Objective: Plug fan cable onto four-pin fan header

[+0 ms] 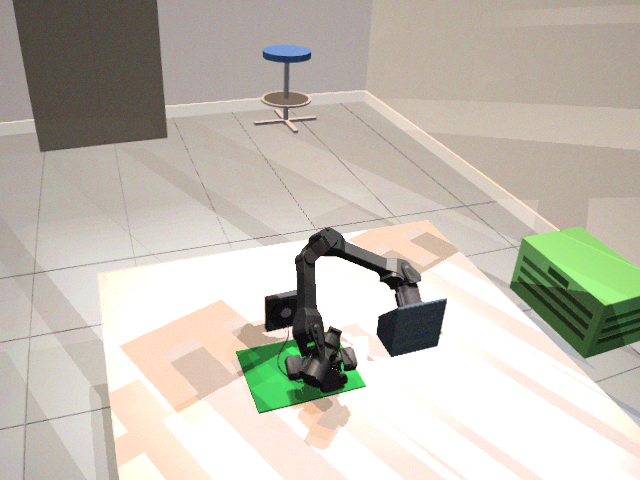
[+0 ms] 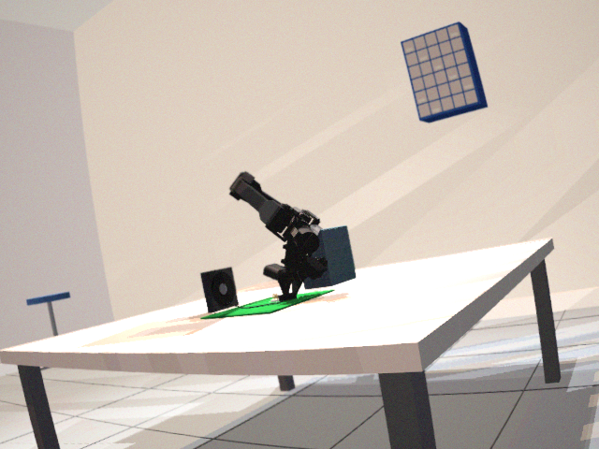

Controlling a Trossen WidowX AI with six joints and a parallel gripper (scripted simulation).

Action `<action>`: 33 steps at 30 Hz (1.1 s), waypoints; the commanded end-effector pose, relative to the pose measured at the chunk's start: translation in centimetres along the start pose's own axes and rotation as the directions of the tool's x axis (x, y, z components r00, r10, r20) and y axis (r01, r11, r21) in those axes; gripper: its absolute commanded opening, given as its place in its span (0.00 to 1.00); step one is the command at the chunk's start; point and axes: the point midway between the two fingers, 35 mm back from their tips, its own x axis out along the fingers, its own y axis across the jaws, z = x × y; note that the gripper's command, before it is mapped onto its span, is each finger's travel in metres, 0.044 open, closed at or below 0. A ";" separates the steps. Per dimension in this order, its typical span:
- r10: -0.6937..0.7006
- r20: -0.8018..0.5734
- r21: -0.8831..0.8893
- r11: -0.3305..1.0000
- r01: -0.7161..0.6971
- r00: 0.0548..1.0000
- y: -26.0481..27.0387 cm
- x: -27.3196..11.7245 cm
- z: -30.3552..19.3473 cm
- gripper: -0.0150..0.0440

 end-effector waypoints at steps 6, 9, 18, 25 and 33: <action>0.000 0.001 0.000 1.000 0.000 1.000 0.0 -0.2 -0.1 0.25; 0.000 0.003 -0.001 1.000 0.000 1.000 -0.1 -1.0 -0.4 0.25; -0.001 0.006 -0.005 1.000 0.001 1.000 -0.2 -3.5 -1.4 0.25; 0.000 0.005 -0.008 1.000 0.000 1.000 -0.1 -5.5 -2.3 0.25; 0.001 0.000 -0.009 1.000 -0.001 1.000 0.1 -7.6 -3.4 0.25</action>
